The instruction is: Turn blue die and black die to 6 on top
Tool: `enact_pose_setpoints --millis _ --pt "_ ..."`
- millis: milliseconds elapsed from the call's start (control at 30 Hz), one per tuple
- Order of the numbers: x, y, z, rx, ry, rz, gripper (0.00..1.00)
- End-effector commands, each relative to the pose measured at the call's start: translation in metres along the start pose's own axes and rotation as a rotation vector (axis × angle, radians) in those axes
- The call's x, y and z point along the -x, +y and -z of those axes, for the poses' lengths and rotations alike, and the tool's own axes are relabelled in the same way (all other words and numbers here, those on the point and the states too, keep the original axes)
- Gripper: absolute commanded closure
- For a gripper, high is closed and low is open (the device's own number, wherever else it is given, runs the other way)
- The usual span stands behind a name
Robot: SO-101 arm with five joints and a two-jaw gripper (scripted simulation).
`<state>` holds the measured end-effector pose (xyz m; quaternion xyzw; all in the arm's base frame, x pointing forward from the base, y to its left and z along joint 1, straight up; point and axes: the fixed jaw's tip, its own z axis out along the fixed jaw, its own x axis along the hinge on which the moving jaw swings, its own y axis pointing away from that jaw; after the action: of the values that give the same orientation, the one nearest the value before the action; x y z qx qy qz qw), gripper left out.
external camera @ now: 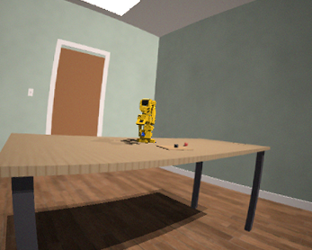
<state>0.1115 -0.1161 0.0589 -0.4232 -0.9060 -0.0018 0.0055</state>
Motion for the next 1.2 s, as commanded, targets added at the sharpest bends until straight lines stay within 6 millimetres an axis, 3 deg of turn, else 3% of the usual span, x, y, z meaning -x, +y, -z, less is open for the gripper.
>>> enact_pose_setpoints --millis 0,267,900,1167 --pt "0.004 0.001 0.005 0.002 -0.047 -0.001 1.00" --pt "0.006 0.001 0.005 0.003 -0.082 0.000 1.00" --pt "0.026 0.002 0.009 0.011 -0.427 0.007 1.00" --pt "0.028 0.002 0.009 0.012 -0.450 0.007 1.00"
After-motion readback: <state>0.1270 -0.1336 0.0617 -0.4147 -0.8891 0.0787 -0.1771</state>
